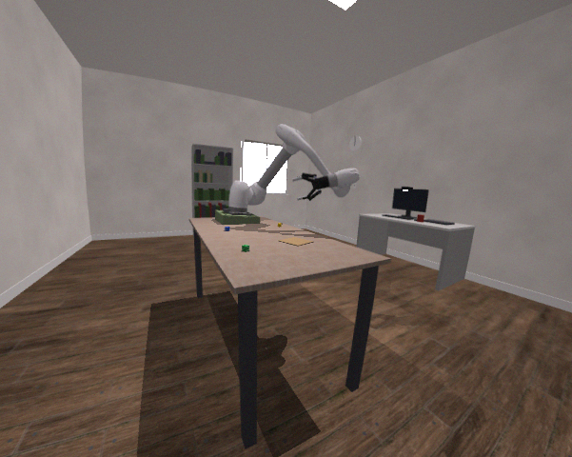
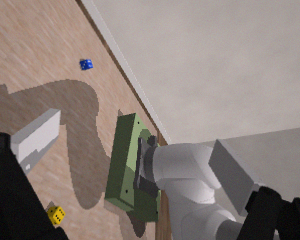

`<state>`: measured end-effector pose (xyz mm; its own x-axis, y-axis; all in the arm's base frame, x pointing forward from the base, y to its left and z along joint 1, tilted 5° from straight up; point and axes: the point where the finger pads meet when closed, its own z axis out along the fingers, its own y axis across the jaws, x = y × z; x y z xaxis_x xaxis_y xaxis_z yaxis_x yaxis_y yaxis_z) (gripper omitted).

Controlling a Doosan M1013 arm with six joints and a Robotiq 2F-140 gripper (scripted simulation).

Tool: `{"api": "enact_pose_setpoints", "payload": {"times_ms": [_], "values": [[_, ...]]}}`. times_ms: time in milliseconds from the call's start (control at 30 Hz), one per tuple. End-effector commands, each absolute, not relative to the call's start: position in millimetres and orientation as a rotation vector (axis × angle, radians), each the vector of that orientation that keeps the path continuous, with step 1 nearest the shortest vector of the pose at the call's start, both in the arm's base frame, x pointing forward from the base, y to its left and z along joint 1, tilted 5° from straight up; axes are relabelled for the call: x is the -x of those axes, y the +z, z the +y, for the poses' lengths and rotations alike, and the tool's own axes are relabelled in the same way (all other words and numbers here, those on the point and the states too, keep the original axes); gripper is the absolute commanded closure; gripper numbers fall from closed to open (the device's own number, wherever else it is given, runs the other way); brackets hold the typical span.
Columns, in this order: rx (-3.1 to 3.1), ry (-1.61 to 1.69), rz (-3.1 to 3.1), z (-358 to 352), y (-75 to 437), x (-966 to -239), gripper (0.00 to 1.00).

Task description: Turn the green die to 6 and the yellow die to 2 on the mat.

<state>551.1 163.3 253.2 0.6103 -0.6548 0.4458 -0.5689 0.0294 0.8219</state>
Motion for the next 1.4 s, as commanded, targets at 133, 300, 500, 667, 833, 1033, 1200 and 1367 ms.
{"api": "enact_pose_setpoints", "payload": {"times_ms": [133,300,500,667,833,1033,1200,1367], "values": [[-1.635,-0.089,-1.034,163,253,-551,0.0],[-1.635,-0.089,-1.034,163,253,-551,0.0],[-1.635,-0.089,-1.034,163,253,-551,0.0],[-1.644,-0.097,-1.063,157,247,-557,0.0],[-1.685,-0.137,-1.229,121,216,-586,0.0],[-1.711,-0.18,-1.477,73,177,-628,0.0],[-1.709,-0.199,-1.643,41,155,-655,0.0],[-1.689,-0.212,-1.824,6,136,-684,0.0]]}}
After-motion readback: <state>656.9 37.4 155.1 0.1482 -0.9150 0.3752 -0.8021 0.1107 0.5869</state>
